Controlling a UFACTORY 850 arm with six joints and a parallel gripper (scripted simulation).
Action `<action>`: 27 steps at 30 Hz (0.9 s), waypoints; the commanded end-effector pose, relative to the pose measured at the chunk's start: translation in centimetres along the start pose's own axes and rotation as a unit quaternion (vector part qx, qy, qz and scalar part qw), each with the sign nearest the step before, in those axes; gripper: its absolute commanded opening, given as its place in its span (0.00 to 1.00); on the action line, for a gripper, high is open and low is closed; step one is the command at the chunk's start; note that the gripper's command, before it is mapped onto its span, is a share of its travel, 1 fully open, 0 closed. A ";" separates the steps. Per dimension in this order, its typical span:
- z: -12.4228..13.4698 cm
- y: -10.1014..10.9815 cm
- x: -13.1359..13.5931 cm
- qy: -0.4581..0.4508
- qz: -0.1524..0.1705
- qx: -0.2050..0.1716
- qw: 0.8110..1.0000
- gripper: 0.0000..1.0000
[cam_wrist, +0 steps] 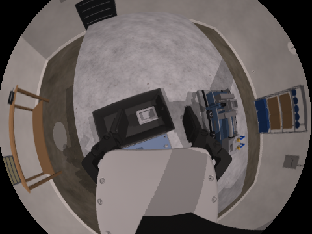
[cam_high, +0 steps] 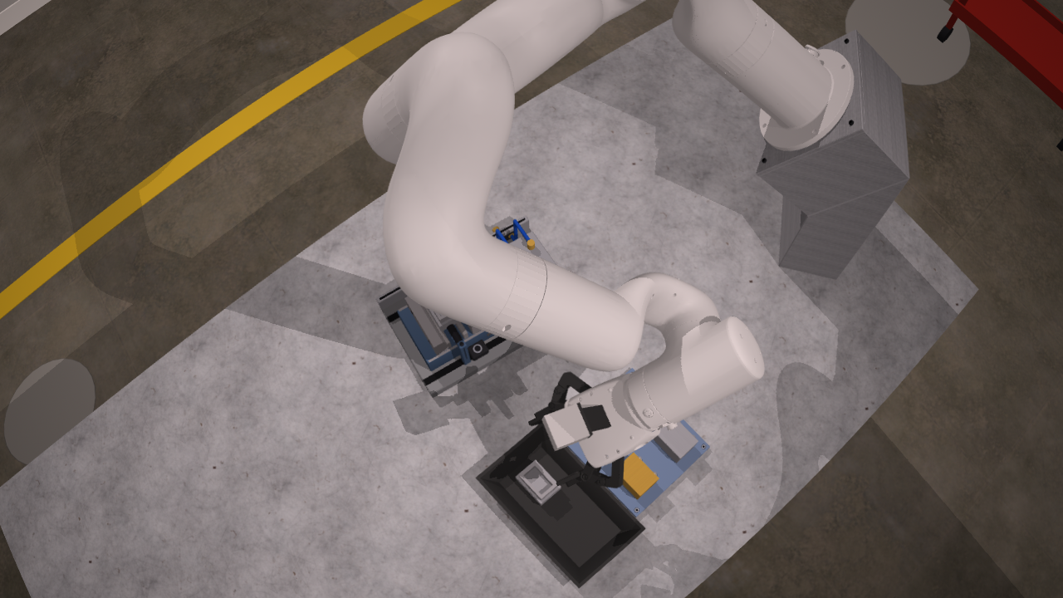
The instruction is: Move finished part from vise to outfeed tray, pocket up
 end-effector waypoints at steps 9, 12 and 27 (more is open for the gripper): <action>0.7 -1.4 6.9 -0.163 0.038 -0.107 0.980 1.00; 0.9 -1.8 8.5 -0.201 0.048 -0.132 0.969 1.00; 1.9 -3.6 16.8 -0.379 0.093 -0.247 0.887 1.00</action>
Point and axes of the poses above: the point where the finger pads meet when closed, its own y axis back along the fingers, its own x axis across the jaws, z = x × y, the point moved 2 cm from there along y, back along the fingers, and after that the axes turned 12 degrees about y, right-handed, at the moved point
